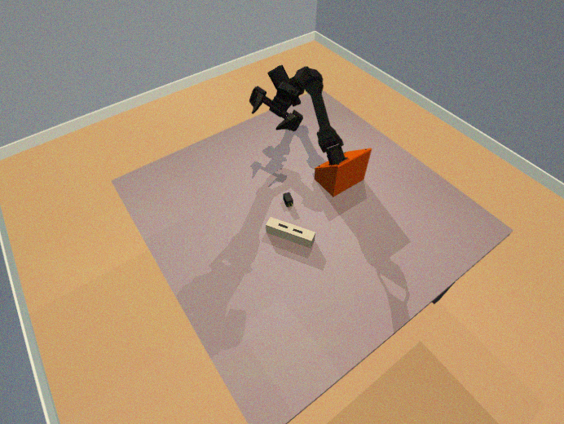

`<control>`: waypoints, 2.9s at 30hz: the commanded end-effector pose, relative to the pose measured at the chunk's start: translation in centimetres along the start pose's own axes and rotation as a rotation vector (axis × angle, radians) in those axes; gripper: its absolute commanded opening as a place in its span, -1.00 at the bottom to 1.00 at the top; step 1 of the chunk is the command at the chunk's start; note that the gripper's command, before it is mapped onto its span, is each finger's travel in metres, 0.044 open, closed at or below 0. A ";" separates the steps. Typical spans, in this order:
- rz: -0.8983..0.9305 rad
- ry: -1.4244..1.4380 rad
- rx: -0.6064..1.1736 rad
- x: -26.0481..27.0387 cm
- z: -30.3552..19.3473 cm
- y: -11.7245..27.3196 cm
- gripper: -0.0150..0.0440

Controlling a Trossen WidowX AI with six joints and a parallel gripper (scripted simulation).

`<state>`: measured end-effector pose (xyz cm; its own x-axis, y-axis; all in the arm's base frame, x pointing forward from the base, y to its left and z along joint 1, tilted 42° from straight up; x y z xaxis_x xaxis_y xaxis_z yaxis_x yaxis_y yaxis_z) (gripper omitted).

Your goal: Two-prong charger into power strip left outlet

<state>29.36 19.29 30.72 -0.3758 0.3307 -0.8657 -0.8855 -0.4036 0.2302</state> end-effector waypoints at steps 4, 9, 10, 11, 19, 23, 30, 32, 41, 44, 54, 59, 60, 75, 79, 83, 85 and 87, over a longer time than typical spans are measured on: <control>0.120 0.041 0.242 3.4 -5.3 -2.2 1.00; 0.205 0.068 0.401 5.5 -8.9 -2.9 1.00; 0.222 0.073 0.432 5.9 -9.6 -3.0 1.00; 0.240 0.079 0.463 6.4 -10.3 -3.1 1.00; 0.386 0.128 0.706 9.6 -15.9 -2.7 1.00; 0.465 0.155 0.822 11.1 -18.5 -2.0 1.00; 0.612 0.206 1.014 13.6 -22.7 0.0 1.00; 0.657 0.222 1.066 14.3 -23.8 0.6 1.00; 0.872 0.298 1.280 16.8 -27.9 4.2 1.00; 0.949 0.326 1.342 17.5 -29.0 5.6 1.00; 1.043 0.359 1.409 18.3 -30.1 7.2 1.00; 1.043 0.359 1.409 18.5 -30.5 7.2 1.00; 1.043 0.359 1.409 18.6 -30.6 7.2 1.00; 1.043 0.359 1.408 19.5 -32.5 7.4 1.00; 1.043 0.359 1.408 19.8 -33.1 7.4 1.00; 1.043 0.359 1.408 20.0 -33.7 7.5 1.00; 1.043 0.359 1.408 20.2 -34.0 7.5 1.00; 1.043 0.359 1.409 20.3 -34.2 7.6 1.00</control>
<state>24.50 -5.86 0.10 -0.9741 0.1829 -0.1331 0.0392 0.7161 0.6968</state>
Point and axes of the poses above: the point midway between the two fingers, 35 mm back from their tips, its own y axis back along the fingers, its own x axis across the jaws, z = x × y, the point moved 5 cm from there along y, back along the fingers, and after that the axes turned 6 degrees about y, right-handed, at the moved point
